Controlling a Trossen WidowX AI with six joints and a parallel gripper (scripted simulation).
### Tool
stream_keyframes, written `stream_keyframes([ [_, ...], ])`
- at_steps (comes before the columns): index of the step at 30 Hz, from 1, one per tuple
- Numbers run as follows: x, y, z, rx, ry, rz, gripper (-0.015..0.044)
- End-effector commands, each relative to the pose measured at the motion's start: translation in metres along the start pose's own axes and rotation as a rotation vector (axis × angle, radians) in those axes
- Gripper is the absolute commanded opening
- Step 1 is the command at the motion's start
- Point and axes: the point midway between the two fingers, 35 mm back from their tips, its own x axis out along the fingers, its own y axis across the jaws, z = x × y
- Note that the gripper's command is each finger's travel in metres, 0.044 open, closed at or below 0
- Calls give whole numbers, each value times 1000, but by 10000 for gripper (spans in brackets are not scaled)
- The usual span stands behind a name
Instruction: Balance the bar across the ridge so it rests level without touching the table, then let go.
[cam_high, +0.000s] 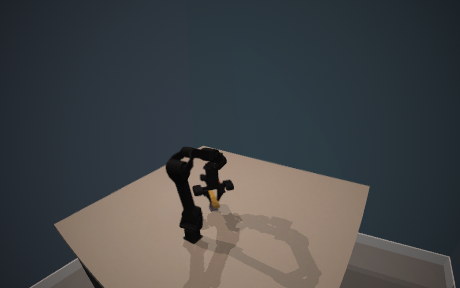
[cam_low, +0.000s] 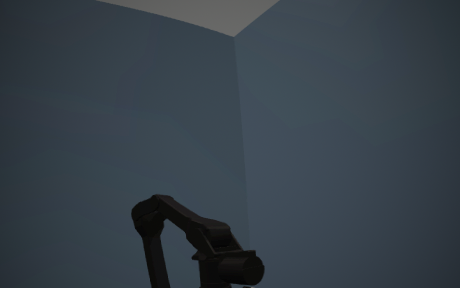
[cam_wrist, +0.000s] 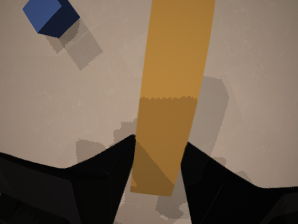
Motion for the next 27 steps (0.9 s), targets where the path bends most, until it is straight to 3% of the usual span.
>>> stream_keyframes([
  [1, 0, 0, 0, 0, 0, 0, 0],
  [8, 0, 0, 0, 0, 0, 0, 0],
  [15, 0, 0, 0, 0, 0, 0, 167],
  [27, 0, 0, 0, 0, 0, 0, 167],
])
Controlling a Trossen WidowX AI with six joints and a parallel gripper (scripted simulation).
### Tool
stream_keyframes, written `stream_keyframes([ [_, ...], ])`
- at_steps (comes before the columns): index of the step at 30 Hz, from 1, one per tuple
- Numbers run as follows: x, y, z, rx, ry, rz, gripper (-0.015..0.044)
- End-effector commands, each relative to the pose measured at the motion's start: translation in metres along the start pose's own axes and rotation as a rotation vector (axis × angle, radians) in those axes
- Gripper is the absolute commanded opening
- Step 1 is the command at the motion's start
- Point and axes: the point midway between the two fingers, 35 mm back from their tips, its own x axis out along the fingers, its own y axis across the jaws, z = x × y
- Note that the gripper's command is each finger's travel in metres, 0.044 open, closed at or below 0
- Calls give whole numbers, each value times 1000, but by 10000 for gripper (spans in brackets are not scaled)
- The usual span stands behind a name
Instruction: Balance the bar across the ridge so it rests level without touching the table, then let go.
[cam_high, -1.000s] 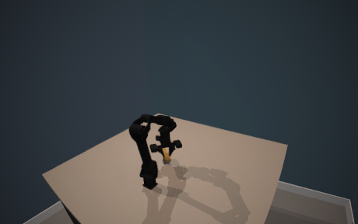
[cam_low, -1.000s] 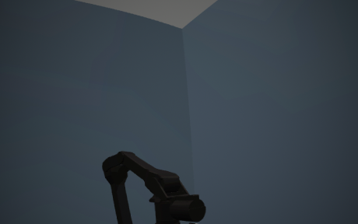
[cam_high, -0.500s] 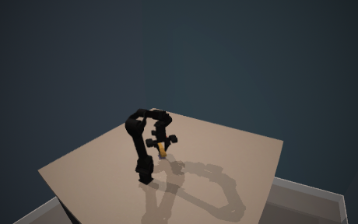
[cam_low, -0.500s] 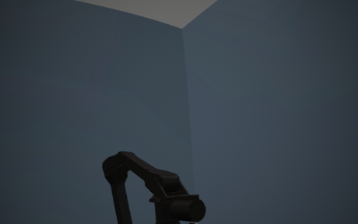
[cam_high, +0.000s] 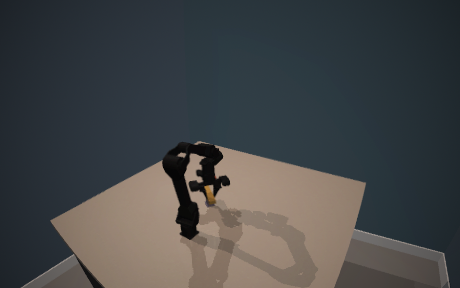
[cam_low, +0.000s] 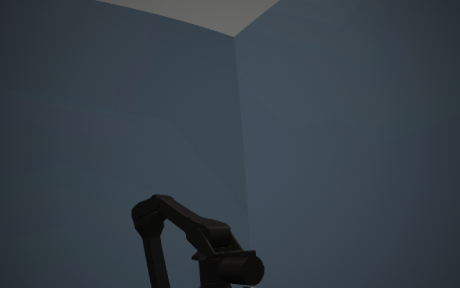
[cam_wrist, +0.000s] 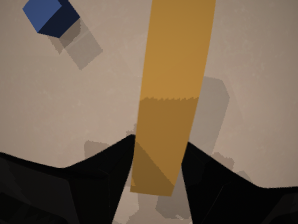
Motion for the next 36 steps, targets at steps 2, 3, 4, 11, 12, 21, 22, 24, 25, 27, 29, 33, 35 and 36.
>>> stream_keyframes([
  [2, 0, 0, 0, 0, 0, 0, 168],
  [3, 0, 0, 0, 0, 0, 0, 168],
  [4, 0, 0, 0, 0, 0, 0, 168],
  [11, 0, 0, 0, 0, 0, 0, 169],
  [12, 0, 0, 0, 0, 0, 0, 170],
  [21, 0, 0, 0, 0, 0, 0, 171],
  [22, 0, 0, 0, 0, 0, 0, 172],
  [24, 0, 0, 0, 0, 0, 0, 172],
  [25, 0, 0, 0, 0, 0, 0, 172],
  [27, 0, 0, 0, 0, 0, 0, 173],
  [29, 0, 0, 0, 0, 0, 0, 173],
  [33, 0, 0, 0, 0, 0, 0, 185],
  [35, 0, 0, 0, 0, 0, 0, 185],
  [36, 0, 0, 0, 0, 0, 0, 185],
])
